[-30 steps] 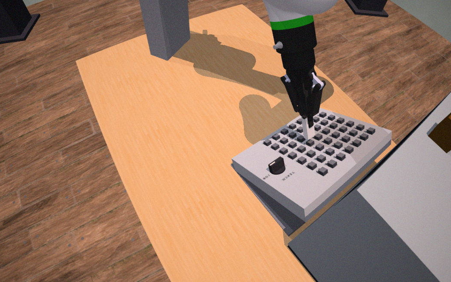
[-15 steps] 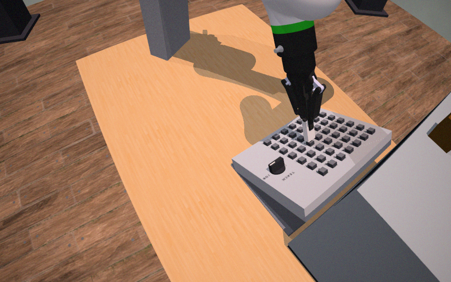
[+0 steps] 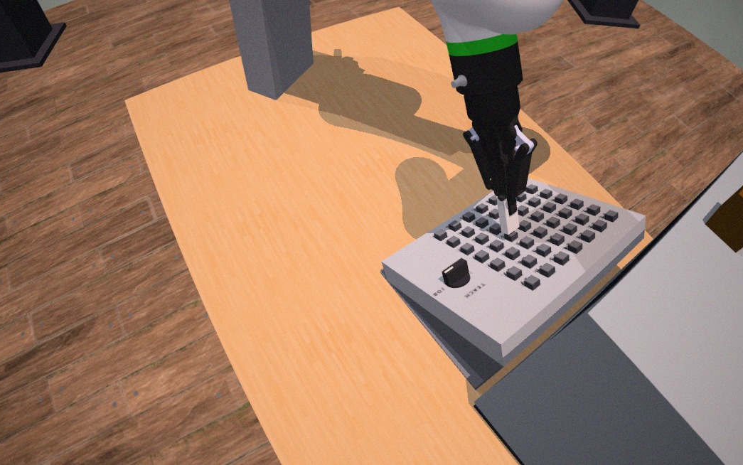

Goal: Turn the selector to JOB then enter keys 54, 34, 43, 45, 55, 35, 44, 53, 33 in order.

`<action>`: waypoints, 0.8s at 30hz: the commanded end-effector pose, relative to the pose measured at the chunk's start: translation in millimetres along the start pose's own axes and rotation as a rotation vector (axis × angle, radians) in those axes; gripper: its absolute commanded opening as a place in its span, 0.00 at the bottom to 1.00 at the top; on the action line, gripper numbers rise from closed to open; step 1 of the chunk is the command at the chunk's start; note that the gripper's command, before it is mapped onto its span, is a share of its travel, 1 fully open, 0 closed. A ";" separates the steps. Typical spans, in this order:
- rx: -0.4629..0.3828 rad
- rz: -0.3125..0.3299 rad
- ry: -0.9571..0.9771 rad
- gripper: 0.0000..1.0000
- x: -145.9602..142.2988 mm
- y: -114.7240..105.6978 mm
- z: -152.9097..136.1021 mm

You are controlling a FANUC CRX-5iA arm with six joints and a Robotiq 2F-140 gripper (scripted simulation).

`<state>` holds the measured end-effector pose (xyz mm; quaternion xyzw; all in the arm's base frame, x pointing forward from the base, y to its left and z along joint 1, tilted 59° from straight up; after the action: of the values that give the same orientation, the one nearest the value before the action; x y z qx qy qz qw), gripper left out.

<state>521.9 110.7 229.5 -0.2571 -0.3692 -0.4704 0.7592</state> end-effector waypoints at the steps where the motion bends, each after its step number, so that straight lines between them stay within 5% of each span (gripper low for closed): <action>1: 0.000 0.000 0.000 0.00 0.2 0.3 -0.1; 24: 0.000 0.000 0.000 0.00 0.2 9.6 -0.1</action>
<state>529.5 114.2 229.1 -0.2570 -0.3692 -0.4704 0.7591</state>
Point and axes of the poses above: the point where the finger pads meet when closed, its own y axis out along the fingers, its own x axis across the jaws, z = x × y, the point moved 7 cm from there along -y, back along the fingers, and after that the axes turned 14 degrees about y, right-handed, at the moved point
